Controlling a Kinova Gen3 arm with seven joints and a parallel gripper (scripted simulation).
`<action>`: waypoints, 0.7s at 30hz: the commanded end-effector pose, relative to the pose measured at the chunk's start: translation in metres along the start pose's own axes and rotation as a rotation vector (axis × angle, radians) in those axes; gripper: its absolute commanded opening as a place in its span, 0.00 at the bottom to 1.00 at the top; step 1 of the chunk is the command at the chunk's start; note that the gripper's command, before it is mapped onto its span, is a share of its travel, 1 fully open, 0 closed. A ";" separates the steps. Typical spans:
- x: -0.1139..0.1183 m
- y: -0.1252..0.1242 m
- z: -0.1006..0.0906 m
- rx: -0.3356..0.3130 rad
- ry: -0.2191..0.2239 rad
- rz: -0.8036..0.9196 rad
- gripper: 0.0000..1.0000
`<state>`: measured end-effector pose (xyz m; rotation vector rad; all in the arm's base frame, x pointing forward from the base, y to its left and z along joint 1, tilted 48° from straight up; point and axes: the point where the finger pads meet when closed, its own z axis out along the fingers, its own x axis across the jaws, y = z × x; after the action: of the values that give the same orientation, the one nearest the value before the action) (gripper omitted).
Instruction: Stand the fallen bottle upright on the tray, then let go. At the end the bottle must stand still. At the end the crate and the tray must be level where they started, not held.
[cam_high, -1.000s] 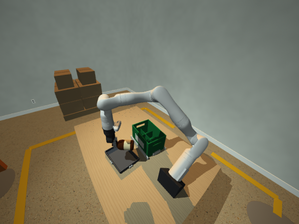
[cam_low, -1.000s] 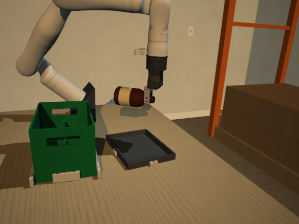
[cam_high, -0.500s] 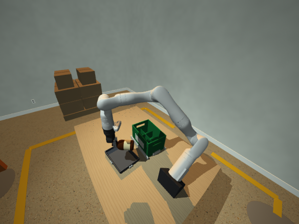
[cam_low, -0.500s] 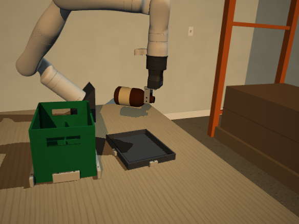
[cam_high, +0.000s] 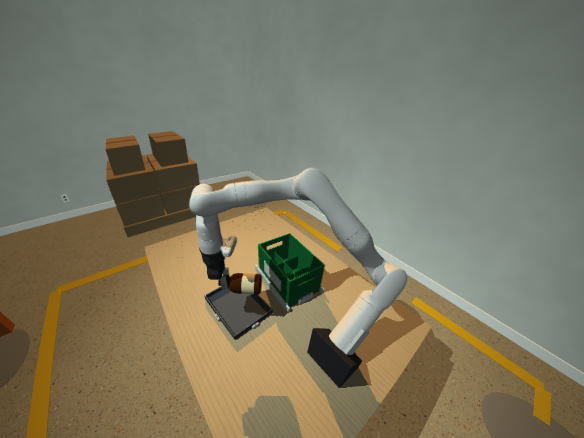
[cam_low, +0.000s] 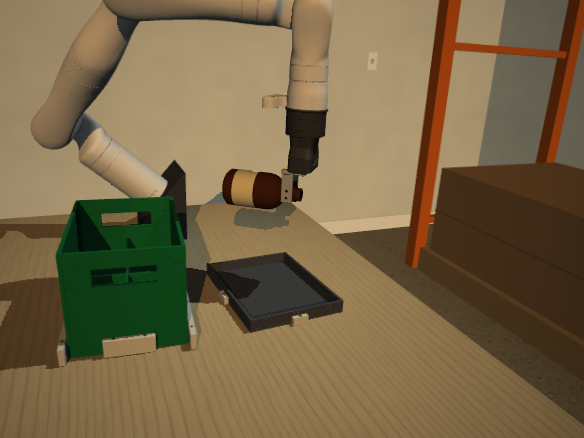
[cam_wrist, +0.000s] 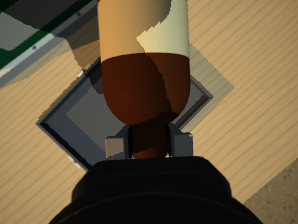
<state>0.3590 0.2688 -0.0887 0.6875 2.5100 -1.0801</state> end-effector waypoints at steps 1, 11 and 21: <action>0.000 0.000 -0.001 -0.003 0.000 0.000 0.00; 0.000 0.000 -0.001 -0.003 0.000 0.000 0.00; 0.000 0.000 -0.001 -0.002 0.000 0.069 0.00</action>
<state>0.3587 0.2685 -0.0890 0.7527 2.4768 -1.0622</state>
